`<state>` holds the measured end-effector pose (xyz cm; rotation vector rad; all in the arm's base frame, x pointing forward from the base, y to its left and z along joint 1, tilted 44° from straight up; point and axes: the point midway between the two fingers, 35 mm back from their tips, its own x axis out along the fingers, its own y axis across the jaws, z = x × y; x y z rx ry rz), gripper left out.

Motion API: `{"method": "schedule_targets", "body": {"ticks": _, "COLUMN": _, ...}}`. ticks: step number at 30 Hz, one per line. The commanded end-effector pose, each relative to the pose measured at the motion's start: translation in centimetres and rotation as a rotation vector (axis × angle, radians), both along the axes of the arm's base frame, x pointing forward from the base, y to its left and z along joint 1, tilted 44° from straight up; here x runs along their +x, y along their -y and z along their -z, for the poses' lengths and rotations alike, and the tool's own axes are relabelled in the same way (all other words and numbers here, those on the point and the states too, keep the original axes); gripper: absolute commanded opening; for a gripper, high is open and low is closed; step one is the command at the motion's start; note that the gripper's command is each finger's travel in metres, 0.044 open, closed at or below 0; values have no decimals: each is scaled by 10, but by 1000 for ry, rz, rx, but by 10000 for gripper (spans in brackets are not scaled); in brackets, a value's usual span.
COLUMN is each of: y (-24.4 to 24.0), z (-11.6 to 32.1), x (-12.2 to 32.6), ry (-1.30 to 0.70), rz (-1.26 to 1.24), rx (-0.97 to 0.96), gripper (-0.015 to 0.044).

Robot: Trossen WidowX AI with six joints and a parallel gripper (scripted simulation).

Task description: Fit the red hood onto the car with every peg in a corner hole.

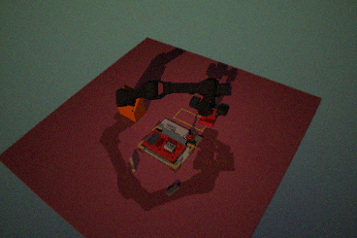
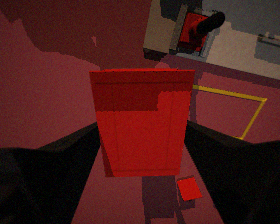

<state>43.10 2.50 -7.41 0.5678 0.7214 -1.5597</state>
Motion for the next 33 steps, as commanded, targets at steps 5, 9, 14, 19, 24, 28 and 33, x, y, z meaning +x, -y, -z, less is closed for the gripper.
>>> {"method": "schedule_targets", "body": {"ticks": 5, "y": -11, "z": -10, "x": 3, "ry": 7, "rz": 2, "rx": 5, "gripper": 0}}
{"method": "schedule_targets", "body": {"ticks": 9, "y": -7, "z": -11, "x": 2, "ry": -5, "rz": -9, "rx": 3, "gripper": 0}}
{"method": "schedule_targets", "body": {"ticks": 14, "y": 2, "z": -23, "x": 0, "ry": -61, "rz": -68, "rx": 15, "gripper": 0}}
{"method": "schedule_targets", "body": {"ticks": 19, "y": 12, "z": -36, "x": -3, "ry": -118, "rz": -129, "rx": 26, "gripper": 0}}
{"method": "schedule_targets", "body": {"ticks": 24, "y": 22, "z": -48, "x": -6, "ry": -175, "rz": -190, "rx": 38, "gripper": 0}}
{"method": "schedule_targets", "body": {"ticks": 28, "y": 30, "z": -58, "x": -9, "ry": -221, "rz": -240, "rx": 47, "gripper": 0}}
{"method": "schedule_targets", "body": {"ticks": 33, "y": 40, "z": -69, "x": -14, "ry": -278, "rz": -301, "rx": 57, "gripper": 0}}
